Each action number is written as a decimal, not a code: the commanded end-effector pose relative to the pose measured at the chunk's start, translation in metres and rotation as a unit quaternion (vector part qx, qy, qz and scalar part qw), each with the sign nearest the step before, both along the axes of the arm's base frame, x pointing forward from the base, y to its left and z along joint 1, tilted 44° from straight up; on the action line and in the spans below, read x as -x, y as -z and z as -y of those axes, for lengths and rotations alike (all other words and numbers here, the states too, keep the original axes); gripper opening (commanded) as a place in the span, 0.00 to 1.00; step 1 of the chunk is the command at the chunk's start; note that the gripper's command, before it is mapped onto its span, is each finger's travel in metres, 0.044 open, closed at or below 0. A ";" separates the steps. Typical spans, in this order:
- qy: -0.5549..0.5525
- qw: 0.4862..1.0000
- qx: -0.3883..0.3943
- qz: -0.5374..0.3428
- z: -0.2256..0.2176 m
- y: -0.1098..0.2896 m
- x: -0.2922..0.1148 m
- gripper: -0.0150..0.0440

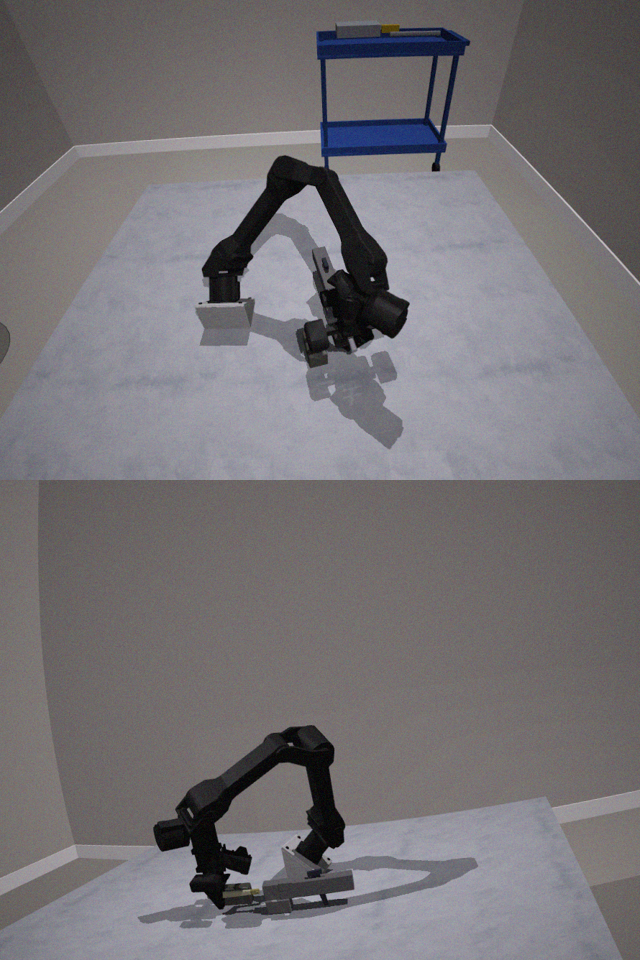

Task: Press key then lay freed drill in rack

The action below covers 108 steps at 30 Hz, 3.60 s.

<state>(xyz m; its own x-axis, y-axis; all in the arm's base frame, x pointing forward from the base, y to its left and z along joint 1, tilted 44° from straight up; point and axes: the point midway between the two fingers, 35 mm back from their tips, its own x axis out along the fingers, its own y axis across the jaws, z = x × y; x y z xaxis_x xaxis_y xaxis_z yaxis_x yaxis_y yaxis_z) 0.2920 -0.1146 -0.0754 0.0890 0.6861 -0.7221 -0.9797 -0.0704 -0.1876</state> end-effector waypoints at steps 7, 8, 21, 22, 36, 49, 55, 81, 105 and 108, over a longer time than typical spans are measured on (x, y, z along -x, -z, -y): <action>-0.003 1.000 0.002 0.000 0.010 0.009 -0.002 0.25; -0.003 1.000 0.002 0.000 0.011 0.010 -0.002 0.25; -0.003 1.000 0.002 0.000 0.017 0.004 -0.002 0.25; -0.003 1.000 0.002 0.000 0.017 0.003 -0.002 0.25; -0.003 1.000 0.002 -0.001 0.023 -0.005 -0.001 0.25; -0.003 1.000 0.002 -0.001 0.029 -0.012 -0.001 0.25; -0.002 1.000 0.002 -0.001 0.032 -0.015 0.000 0.25; -0.002 1.000 0.003 -0.001 0.044 -0.016 0.019 0.25; -0.002 1.000 0.004 -0.002 0.055 -0.001 0.067 0.25; -0.002 1.000 0.004 -0.003 0.056 0.002 0.073 0.25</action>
<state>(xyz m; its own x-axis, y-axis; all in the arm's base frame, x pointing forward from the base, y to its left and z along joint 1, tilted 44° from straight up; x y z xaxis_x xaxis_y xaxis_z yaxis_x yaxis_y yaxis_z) 0.2250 -0.1705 -0.0748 0.0872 0.6817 -0.7264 -0.9804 -0.0705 -0.1838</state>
